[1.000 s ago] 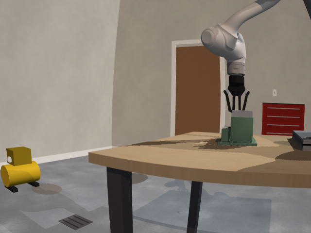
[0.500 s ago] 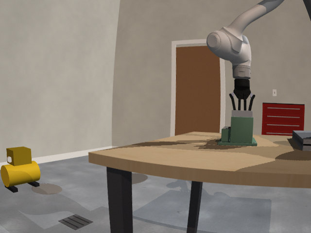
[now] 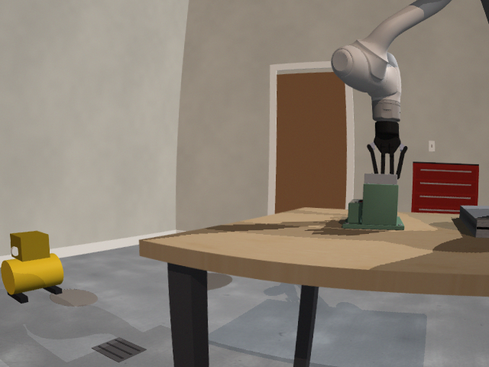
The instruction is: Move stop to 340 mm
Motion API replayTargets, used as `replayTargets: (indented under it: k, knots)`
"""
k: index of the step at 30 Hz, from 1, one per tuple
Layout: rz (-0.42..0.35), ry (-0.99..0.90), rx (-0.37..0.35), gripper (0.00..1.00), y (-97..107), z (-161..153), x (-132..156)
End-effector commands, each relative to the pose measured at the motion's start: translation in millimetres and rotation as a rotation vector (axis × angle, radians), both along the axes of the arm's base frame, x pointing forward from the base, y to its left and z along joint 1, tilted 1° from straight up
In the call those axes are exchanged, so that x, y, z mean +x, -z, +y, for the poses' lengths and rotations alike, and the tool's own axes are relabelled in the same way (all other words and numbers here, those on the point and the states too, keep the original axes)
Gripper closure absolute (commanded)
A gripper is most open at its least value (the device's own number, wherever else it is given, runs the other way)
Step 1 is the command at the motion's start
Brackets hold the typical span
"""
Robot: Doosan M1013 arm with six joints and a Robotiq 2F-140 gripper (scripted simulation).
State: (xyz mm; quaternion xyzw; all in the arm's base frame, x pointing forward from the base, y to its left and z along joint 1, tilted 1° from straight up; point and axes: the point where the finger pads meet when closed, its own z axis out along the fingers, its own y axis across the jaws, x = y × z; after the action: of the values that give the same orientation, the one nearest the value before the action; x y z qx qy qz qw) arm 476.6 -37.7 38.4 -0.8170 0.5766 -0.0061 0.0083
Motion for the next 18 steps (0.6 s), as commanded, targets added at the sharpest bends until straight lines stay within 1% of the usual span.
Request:
replayTargets:
  k: [1,10,12,14,18]
  knots:
    - [0.002,0.003,0.003,0.96,-6,-1,-6]
    - [0.002,0.003,0.003,0.96,-23,-2,-9]
    - [0.002,0.003,0.003,0.96,-28,-2,-8]
    - [0.002,0.003,0.003,0.96,-28,-2,-8]
    - [0.002,0.003,0.003,0.96,-38,0,-3]
